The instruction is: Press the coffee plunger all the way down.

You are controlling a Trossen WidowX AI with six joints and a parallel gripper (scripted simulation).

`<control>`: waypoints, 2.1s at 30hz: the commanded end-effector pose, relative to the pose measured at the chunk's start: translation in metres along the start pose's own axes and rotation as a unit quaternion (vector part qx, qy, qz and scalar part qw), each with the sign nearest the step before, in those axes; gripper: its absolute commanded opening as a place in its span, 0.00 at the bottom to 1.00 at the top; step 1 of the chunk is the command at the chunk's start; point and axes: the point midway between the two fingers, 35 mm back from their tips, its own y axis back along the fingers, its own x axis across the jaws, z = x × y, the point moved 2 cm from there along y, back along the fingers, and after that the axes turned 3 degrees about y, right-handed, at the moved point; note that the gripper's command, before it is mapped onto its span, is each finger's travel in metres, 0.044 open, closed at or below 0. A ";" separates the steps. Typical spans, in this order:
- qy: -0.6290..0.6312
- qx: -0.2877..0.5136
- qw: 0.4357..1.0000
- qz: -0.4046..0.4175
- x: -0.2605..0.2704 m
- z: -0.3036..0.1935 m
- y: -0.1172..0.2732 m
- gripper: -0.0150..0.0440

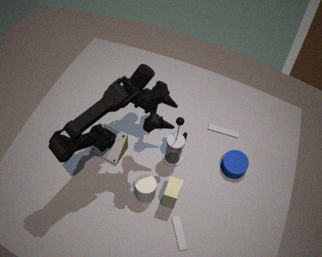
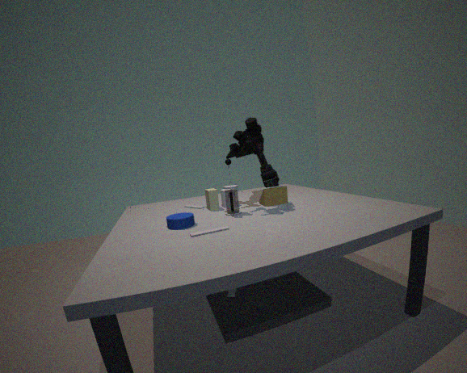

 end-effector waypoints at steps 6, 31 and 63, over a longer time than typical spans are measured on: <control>0.005 0.002 1.000 0.001 0.001 -0.002 -0.015 1.00; 0.005 0.000 1.000 0.000 0.000 -0.003 -0.030 0.45; 0.004 0.001 1.000 0.001 0.004 -0.031 -0.054 0.45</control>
